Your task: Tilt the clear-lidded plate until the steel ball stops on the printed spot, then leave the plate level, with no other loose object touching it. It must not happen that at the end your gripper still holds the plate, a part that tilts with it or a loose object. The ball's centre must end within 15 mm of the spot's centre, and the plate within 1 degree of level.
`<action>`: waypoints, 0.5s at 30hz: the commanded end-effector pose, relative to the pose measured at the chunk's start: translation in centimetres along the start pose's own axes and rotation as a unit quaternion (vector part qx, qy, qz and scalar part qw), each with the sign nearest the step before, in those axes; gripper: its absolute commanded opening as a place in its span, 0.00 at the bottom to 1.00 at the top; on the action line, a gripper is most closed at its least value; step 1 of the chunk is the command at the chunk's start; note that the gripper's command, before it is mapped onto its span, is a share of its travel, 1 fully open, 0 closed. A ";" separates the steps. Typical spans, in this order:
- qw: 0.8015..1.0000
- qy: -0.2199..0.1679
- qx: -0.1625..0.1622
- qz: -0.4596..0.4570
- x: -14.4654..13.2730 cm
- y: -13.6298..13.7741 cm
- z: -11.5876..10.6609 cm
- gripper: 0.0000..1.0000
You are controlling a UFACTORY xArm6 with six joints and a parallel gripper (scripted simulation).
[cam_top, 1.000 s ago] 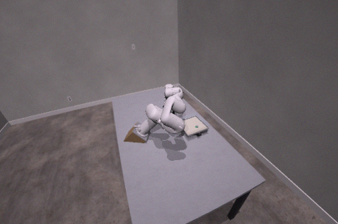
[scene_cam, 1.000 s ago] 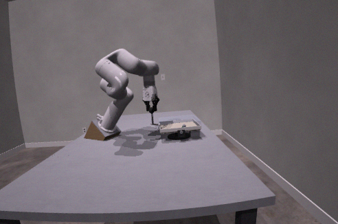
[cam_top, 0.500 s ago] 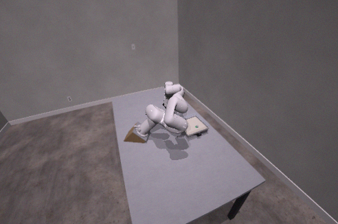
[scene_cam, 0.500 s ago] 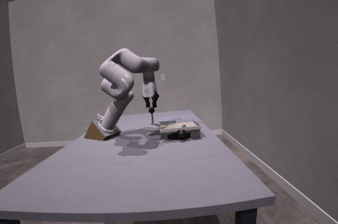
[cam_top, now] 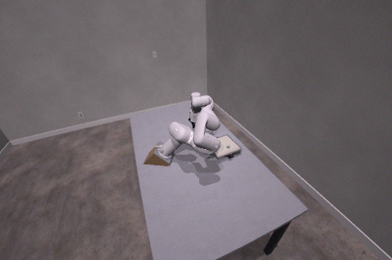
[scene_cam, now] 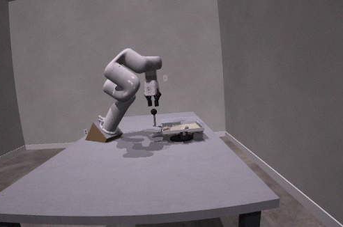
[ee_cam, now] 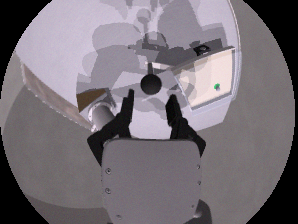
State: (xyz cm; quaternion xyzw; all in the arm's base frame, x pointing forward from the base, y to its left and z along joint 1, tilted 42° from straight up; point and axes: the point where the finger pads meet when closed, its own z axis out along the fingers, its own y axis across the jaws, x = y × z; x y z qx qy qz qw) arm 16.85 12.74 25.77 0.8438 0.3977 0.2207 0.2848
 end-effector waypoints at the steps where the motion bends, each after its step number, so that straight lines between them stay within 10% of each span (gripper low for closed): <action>1: 1.000 0.001 0.000 0.000 0.0 0.0 -0.2 0.61; 9: 1.000 0.001 0.000 0.000 0.0 0.0 -0.3 0.61; 10: 1.000 0.001 0.000 0.000 0.0 0.0 -0.3 1.00; 15: 1.000 0.001 0.000 0.000 0.0 0.0 -0.3 1.00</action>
